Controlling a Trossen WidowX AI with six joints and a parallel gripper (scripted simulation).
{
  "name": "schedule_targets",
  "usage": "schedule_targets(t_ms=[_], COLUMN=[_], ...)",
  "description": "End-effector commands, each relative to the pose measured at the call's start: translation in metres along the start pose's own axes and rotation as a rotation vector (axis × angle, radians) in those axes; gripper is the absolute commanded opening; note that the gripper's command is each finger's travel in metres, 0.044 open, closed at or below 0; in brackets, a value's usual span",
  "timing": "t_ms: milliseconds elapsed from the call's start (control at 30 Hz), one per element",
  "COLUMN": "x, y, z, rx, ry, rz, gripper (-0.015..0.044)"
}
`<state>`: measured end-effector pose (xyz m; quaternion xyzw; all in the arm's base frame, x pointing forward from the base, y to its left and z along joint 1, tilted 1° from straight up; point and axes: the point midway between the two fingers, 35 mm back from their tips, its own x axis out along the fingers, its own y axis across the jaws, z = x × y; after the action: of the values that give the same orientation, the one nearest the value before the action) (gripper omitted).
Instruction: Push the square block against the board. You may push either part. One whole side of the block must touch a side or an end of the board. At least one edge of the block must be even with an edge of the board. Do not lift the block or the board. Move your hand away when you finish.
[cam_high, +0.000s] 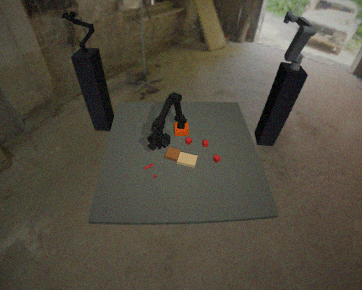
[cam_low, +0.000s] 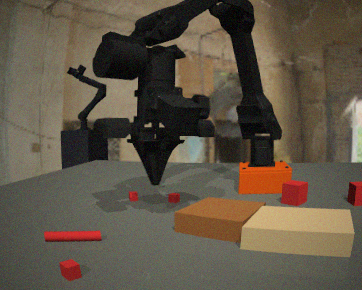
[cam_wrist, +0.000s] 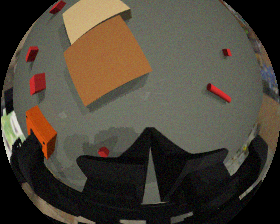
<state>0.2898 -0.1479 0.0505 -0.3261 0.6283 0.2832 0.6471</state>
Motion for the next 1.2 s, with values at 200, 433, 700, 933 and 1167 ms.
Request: schedule_targets(t_ms=[200,433,700,933,1167], x=[-0.006,-0.008,-0.009,-0.007,-0.005], y=[0.019,0.043,0.071,0.096,0.118], z=[0.005,0.012,0.018,0.021,0.022], rx=[0.156,0.398,0.674,0.916,1.134], ry=[0.003,0.005,0.008,0.012,0.015], rz=[0.020,0.021,0.022,0.023,0.024], gripper=[0.0000,0.0000,0.0000,0.0000,0.0000])
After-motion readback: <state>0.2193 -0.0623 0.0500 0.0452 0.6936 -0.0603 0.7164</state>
